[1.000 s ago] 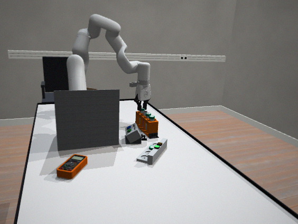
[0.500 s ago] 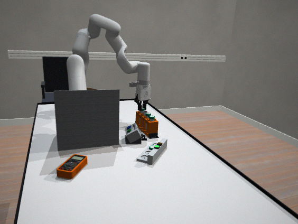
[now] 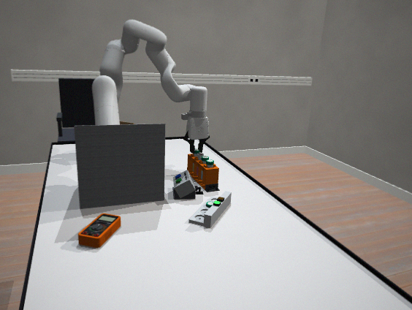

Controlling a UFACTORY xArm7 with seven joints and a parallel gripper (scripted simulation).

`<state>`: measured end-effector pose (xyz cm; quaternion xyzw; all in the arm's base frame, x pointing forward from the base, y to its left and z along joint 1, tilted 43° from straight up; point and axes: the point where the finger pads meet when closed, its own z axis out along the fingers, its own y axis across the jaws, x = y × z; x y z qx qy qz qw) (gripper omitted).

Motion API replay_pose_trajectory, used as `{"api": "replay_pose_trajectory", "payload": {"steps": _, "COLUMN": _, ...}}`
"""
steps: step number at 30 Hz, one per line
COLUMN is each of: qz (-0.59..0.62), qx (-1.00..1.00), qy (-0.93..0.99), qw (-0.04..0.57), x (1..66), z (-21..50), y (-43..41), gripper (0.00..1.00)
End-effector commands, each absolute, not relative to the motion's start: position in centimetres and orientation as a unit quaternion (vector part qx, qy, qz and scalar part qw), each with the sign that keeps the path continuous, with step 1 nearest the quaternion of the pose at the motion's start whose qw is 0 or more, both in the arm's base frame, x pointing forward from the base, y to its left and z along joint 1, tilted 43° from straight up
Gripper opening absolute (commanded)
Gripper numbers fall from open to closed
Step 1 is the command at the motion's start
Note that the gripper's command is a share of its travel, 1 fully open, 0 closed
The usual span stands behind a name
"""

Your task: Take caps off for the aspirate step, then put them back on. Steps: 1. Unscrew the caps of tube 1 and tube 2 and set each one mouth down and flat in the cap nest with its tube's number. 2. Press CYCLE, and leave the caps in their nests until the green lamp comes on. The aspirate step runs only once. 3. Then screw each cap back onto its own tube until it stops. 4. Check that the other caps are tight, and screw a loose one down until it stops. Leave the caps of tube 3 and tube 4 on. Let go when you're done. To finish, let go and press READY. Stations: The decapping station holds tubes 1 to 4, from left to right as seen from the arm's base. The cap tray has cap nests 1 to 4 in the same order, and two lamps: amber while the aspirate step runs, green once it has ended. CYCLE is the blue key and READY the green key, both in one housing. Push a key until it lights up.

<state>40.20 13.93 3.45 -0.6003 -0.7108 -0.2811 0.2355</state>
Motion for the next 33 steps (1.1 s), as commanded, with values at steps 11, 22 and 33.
{"api": "replay_pose_trajectory", "payload": {"steps": 11, "qz": -0.226, "qx": -0.731, "qy": -0.577, "qw": 0.285, "x": 40.37, "z": 3.47, "y": 13.86, "gripper": 0.0}}
{"api": "replay_pose_trajectory", "payload": {"steps": 22, "qz": -0.214, "qx": -0.755, "qy": -0.545, "qw": 0.295, "x": 40.37, "z": 3.46, "y": 13.87, "gripper": 0.46}}
{"api": "replay_pose_trajectory", "payload": {"steps": 33, "qz": -0.225, "qx": -0.733, "qy": -0.575, "qw": 0.286, "x": 40.37, "z": 3.54, "y": 13.8, "gripper": 0.46}}
